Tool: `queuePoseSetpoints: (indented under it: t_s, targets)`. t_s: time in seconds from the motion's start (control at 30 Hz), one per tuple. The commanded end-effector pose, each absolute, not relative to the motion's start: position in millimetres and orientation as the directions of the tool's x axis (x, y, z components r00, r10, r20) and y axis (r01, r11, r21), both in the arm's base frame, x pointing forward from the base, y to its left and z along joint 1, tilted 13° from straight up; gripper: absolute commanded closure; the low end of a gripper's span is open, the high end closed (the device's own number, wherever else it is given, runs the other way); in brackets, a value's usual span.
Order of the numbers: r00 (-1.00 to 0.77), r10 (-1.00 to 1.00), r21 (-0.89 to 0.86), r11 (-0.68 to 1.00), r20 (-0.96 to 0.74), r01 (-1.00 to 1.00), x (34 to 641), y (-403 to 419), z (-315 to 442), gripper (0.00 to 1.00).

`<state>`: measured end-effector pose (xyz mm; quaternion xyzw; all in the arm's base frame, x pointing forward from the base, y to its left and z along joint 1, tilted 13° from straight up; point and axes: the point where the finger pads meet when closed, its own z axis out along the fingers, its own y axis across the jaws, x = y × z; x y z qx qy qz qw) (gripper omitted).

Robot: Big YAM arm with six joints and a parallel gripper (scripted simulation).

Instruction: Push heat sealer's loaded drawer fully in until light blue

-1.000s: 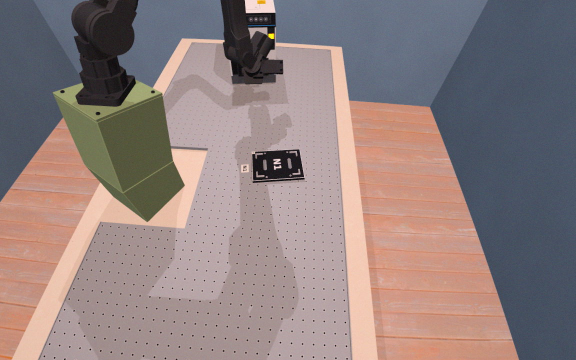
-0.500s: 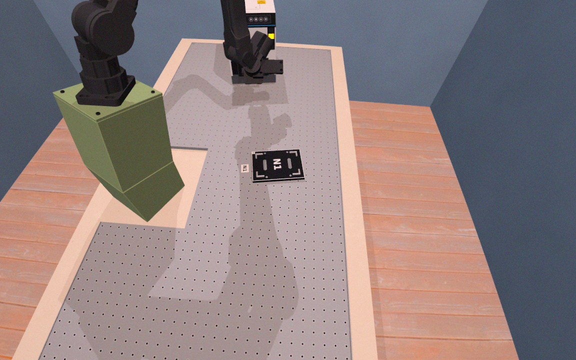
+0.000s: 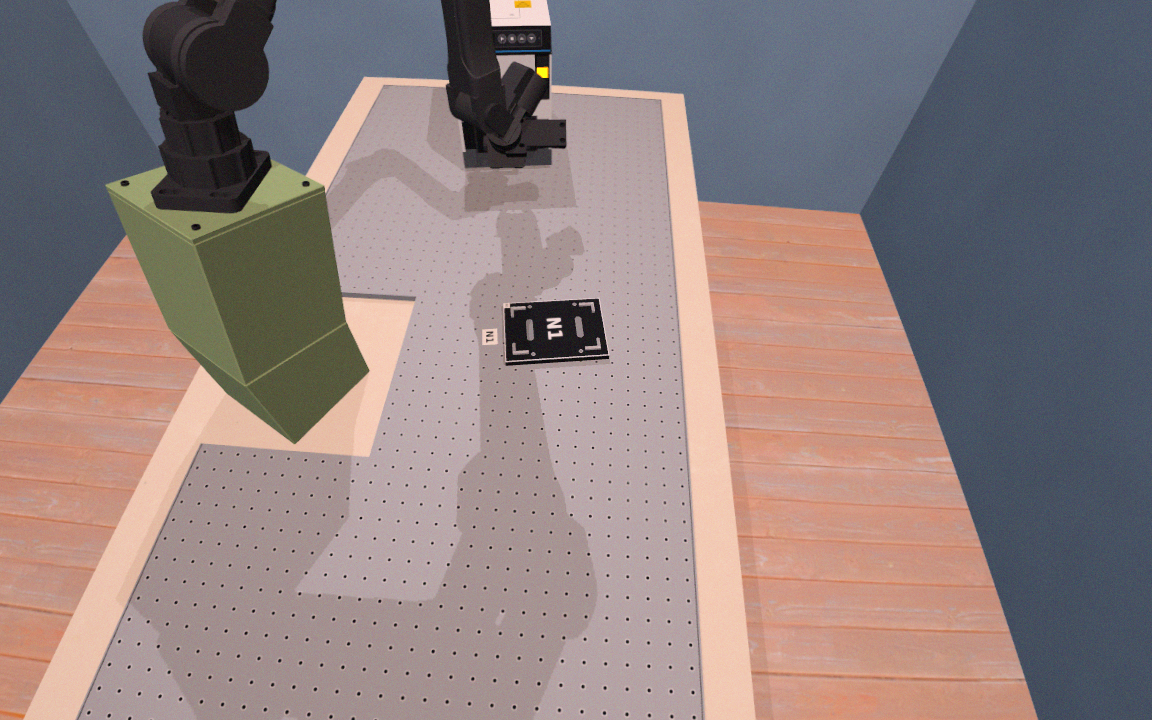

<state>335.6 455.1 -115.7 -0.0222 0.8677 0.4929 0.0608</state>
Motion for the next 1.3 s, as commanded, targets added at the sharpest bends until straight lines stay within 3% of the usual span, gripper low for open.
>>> queuePoseSetpoints:
  t_s: [0.0,1.27]
  targets:
    - [-0.992,-0.006,0.858,0.501,-0.125,-0.111,331,495,-119,1.0]
    - [-0.988,-0.014,0.866,0.48,-0.153,-0.141,332,478,-117,1.0]
